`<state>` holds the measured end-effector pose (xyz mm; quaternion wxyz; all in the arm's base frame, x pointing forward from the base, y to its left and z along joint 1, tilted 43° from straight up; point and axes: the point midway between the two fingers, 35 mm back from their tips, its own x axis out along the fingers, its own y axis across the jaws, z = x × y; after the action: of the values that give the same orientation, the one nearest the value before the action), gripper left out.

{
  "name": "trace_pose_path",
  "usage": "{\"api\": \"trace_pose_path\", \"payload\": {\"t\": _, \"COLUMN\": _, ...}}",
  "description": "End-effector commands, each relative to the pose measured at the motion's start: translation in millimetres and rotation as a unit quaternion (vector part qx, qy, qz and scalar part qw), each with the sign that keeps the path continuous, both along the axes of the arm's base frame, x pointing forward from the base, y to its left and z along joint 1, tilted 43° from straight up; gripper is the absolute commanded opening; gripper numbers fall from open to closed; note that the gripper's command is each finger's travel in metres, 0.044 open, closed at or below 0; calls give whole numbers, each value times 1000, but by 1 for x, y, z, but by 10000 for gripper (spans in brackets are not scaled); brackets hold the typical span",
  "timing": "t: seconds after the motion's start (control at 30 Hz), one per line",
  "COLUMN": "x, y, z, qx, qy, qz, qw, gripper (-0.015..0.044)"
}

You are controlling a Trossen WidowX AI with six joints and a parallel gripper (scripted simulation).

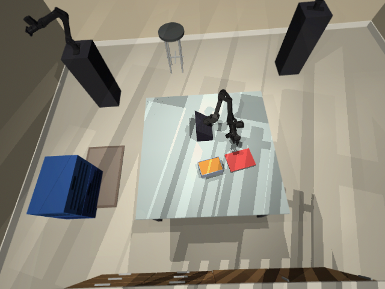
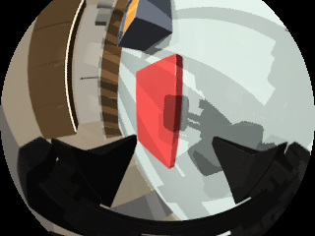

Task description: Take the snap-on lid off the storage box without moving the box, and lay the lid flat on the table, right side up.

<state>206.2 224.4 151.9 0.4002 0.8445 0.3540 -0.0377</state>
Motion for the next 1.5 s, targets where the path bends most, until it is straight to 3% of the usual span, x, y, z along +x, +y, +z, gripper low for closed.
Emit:
{"api": "trace_pose_path", "payload": {"t": 0.0, "x": -1, "y": -4, "z": 7, "qx": 4, "qy": -2, "qz": -2, "qw": 1000, "gripper": 440}}
{"api": "trace_pose_path", "payload": {"t": 1.47, "x": -25, "y": -56, "z": 48, "qx": 3, "qy": -2, "qz": -2, "qw": 1000, "gripper": 440}}
